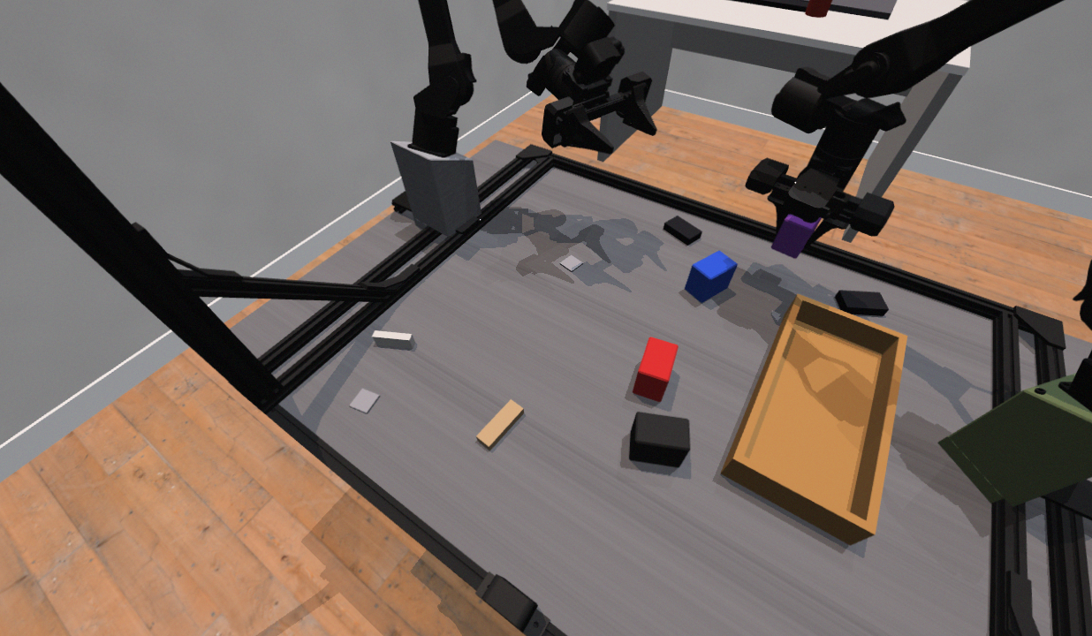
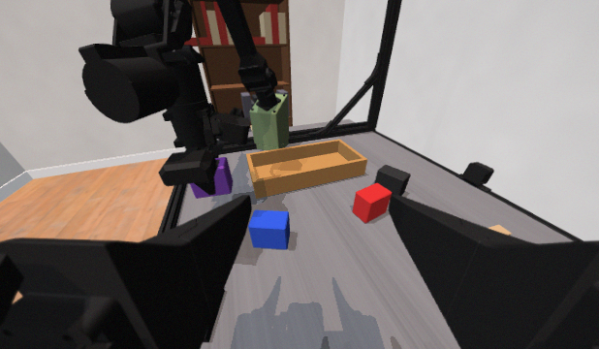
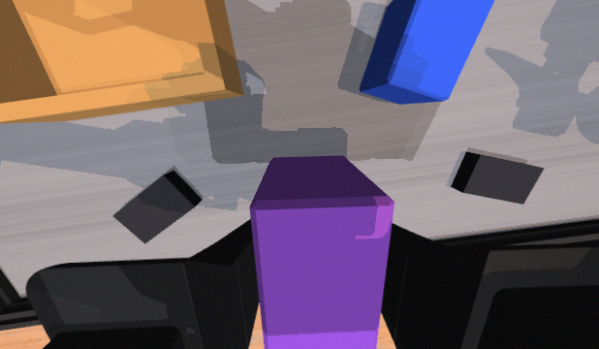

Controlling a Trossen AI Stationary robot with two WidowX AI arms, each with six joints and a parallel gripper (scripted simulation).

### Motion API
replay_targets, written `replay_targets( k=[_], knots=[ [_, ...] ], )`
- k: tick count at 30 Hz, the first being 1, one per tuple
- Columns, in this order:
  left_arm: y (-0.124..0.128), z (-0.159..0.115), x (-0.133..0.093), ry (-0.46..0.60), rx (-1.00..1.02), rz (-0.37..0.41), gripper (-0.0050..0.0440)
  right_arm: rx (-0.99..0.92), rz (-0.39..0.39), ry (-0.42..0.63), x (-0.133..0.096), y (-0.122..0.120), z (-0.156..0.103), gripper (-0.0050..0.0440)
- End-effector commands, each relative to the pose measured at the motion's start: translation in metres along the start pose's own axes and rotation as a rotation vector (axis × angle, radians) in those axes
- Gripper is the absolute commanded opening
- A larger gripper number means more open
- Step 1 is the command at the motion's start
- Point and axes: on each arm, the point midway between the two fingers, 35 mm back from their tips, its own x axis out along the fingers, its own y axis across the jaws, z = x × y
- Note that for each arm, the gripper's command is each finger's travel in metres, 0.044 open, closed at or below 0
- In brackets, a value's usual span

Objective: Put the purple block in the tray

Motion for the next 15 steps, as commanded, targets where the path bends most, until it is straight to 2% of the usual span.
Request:
replay_targets(
  k=[1,15],
  knots=[
    [-0.001,0.000,0.000,-0.003,0.004,-0.003,0.0400,0.002,0.008,-0.005,0.000,0.004,0.015,0.0000],
    [-0.001,0.000,0.000,-0.003,0.004,-0.003,0.0400,0.008,0.031,-0.021,0.003,0.025,0.087,0.0000]
  ],
)
